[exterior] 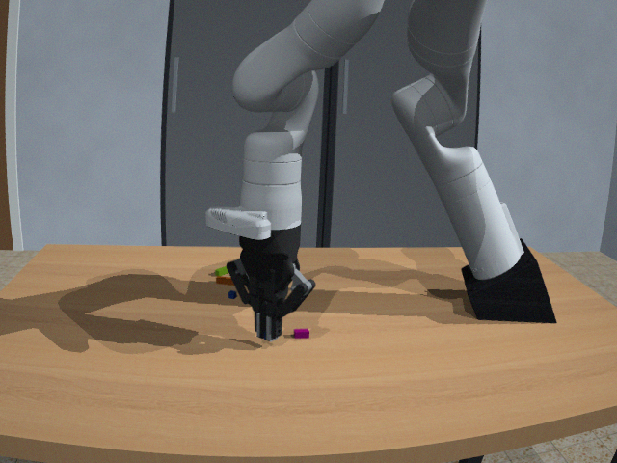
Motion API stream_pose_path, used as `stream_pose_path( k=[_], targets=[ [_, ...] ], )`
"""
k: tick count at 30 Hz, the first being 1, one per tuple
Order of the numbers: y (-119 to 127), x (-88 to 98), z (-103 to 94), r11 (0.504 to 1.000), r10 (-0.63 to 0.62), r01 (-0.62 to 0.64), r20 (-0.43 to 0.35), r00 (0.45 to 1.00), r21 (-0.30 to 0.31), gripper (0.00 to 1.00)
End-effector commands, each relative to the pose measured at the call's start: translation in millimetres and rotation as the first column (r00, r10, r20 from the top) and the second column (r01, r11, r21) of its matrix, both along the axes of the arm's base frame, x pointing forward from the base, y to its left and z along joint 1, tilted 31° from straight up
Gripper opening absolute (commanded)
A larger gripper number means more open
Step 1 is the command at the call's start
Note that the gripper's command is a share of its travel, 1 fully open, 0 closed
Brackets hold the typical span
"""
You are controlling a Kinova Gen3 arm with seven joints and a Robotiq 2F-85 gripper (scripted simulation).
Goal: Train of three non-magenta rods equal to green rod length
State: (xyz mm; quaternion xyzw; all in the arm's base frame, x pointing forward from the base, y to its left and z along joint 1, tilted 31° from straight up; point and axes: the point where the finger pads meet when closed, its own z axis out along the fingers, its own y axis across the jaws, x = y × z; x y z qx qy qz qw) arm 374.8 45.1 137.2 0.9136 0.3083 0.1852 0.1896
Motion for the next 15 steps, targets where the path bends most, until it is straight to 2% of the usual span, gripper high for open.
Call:
stream_pose_path(
  k=[1, 15],
  targets=[
    [-0.7, 1.4, 0.5, 1.000, 0.006, -0.006, 0.002, 1.000, -0.005, 0.05],
    [0.0, 2.6, 1.0, 1.000, 0.008, -0.008, 0.002, 1.000, -0.006, 0.05]
  ],
)
